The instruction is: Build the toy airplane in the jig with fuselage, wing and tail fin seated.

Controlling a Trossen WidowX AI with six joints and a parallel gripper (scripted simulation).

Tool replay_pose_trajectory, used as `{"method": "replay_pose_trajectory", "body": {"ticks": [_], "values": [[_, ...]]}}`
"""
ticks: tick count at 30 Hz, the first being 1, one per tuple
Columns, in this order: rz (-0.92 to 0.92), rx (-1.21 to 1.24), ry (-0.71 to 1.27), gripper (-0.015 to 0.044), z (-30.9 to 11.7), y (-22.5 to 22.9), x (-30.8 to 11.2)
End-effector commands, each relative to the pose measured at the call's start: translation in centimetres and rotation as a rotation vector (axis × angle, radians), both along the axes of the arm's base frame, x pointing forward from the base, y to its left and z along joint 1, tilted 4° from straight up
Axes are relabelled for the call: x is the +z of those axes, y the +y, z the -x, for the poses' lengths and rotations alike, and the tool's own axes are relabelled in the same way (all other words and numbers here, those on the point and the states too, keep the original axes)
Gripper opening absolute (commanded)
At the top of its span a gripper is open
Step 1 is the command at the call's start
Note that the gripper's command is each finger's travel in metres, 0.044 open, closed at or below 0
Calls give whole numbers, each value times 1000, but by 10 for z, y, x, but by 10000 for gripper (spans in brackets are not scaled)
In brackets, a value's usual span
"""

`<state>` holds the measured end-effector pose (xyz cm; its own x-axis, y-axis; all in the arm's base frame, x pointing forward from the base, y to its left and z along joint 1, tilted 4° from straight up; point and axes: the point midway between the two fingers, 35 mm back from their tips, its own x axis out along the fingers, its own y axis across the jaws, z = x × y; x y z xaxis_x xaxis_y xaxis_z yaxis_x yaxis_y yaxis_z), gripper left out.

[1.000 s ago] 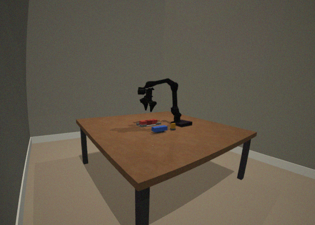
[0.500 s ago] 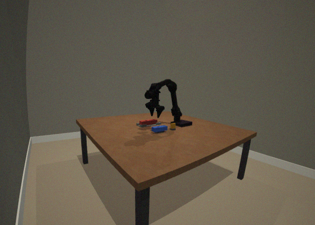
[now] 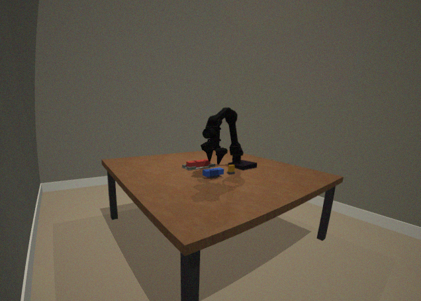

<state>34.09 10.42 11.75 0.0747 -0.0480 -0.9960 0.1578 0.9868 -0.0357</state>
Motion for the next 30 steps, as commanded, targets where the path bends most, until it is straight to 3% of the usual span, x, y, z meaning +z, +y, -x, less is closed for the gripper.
{"method": "replay_pose_trajectory", "body": {"ticks": [1, 30], "values": [[5, -2, 5, 440, 0, -1, -11], [5, -2, 5, 440, -4, -4, -61]]}}
